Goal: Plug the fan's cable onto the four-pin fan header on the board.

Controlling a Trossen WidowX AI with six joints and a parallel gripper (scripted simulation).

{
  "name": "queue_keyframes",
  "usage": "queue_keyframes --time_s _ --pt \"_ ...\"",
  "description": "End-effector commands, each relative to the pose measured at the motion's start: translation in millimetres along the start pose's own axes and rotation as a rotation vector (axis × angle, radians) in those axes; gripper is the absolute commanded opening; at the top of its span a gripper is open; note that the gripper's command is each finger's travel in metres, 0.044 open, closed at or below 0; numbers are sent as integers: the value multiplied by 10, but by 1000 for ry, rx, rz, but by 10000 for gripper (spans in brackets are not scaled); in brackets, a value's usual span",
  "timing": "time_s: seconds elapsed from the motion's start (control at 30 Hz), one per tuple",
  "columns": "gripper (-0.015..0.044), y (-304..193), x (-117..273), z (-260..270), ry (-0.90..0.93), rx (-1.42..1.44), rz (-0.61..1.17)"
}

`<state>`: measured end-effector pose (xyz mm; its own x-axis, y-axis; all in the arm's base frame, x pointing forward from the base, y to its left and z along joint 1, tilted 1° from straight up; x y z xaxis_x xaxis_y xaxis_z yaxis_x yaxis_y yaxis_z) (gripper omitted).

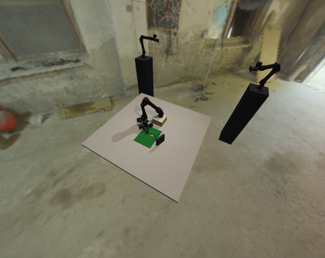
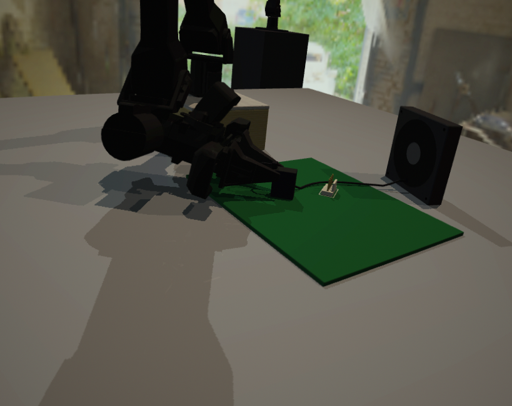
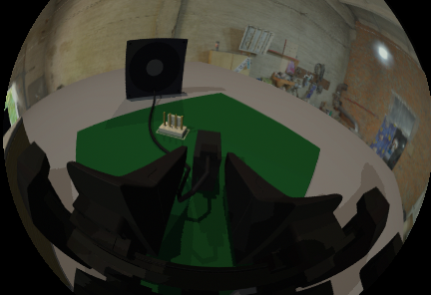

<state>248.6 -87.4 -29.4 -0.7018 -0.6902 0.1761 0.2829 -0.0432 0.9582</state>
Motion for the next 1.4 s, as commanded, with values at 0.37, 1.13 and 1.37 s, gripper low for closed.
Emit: queue_keyframes --time_s 0.37,1.13,1.37 --pt "140 -43 133 -43 -29 -2 28" --pt "140 9 521 -26 -45 -9 70" --pt "140 80 647 4 -36 -9 67"
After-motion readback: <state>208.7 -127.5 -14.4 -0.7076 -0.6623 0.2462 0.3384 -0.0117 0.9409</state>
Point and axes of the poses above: the point midway between the two fingers, 35 mm back from their tips, its own x axis back along the fingers, its own z axis across the jaws, y = z × x, the point moved 4 cm from there along x, back along the fingers, and after that the axes turned 14 degrees about -x, right-handed, at the moved point
